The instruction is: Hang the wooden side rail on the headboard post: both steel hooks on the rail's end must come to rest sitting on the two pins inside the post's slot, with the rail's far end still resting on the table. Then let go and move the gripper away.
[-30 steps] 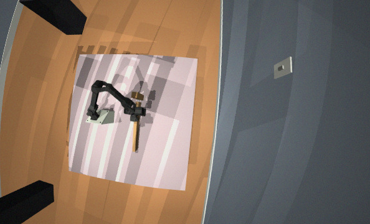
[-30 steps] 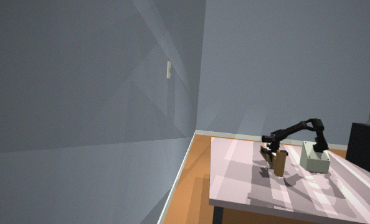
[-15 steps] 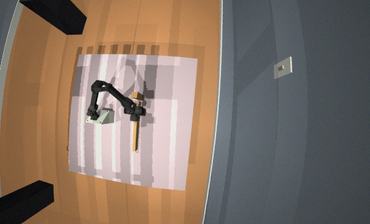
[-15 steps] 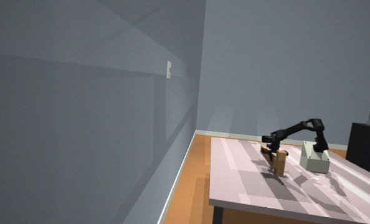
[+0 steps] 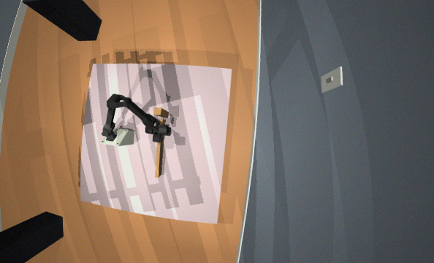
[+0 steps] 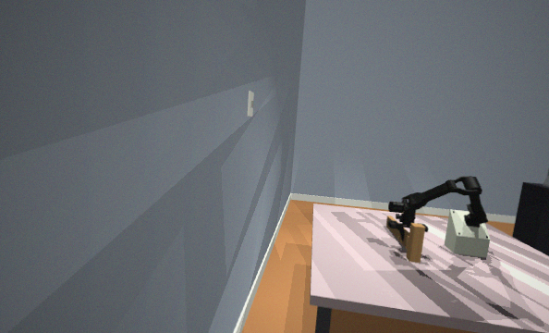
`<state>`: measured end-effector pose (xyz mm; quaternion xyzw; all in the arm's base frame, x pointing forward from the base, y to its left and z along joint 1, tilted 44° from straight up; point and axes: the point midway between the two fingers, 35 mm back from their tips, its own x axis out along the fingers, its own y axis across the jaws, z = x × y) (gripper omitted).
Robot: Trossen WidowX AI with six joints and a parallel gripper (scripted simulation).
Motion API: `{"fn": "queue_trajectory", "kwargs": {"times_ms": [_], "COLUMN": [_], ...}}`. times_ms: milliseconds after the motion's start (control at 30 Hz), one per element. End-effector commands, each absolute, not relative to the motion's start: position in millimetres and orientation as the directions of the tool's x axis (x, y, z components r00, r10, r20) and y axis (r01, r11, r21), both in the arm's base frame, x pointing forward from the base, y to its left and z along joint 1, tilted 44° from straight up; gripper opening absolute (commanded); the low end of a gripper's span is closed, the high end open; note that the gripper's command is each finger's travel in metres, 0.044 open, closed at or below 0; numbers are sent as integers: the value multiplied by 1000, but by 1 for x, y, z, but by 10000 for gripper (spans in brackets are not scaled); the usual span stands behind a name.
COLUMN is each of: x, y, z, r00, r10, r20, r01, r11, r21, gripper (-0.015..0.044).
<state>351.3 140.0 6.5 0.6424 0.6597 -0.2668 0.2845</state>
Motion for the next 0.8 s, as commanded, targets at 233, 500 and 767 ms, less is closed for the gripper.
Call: {"fn": "queue_trajectory", "kwargs": {"times_ms": [233,500,767], "x": [354,353,353], "y": [140,141,141], "z": [12,13,14], "r00": [-1,-1,-1], "r10": [696,696,696], "r20": [-718,-718,-718], "r01": [999,999,999], "r11": [25,25,25], "r21": [24,24,24], "gripper": [0,0,0]}}
